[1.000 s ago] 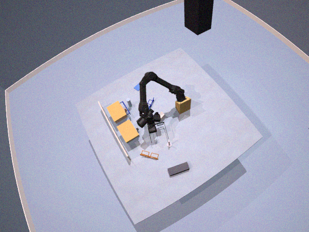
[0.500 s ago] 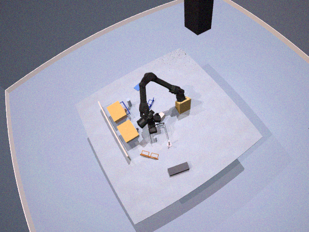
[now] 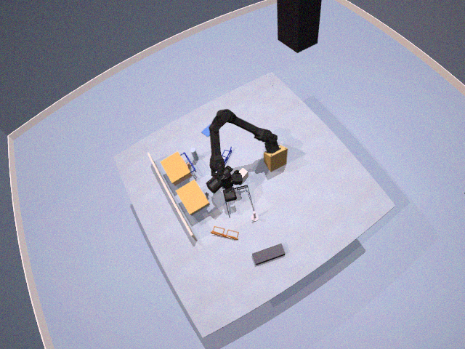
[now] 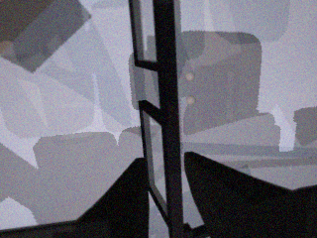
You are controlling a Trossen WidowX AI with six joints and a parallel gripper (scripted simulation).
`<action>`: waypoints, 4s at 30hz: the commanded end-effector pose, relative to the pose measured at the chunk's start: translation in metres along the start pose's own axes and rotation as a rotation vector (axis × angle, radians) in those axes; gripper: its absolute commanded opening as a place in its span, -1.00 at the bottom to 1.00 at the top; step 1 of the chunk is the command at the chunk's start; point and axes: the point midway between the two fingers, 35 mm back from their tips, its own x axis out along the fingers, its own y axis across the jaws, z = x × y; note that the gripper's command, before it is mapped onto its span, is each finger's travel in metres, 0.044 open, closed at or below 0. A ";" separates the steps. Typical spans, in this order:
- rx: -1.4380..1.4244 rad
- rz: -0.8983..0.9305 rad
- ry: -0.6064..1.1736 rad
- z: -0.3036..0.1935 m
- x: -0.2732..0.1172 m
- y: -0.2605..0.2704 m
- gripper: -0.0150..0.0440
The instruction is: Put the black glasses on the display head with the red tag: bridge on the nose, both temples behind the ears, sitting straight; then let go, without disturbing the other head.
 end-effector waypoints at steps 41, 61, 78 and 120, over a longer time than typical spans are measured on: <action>-0.019 0.005 0.002 0.001 -0.051 -0.004 0.19; -0.001 0.002 -0.002 0.001 -0.056 -0.006 -0.02; -0.002 0.001 -0.002 -0.001 -0.032 -0.007 -0.02; 0.009 -0.001 0.001 -0.001 0.001 -0.005 -0.44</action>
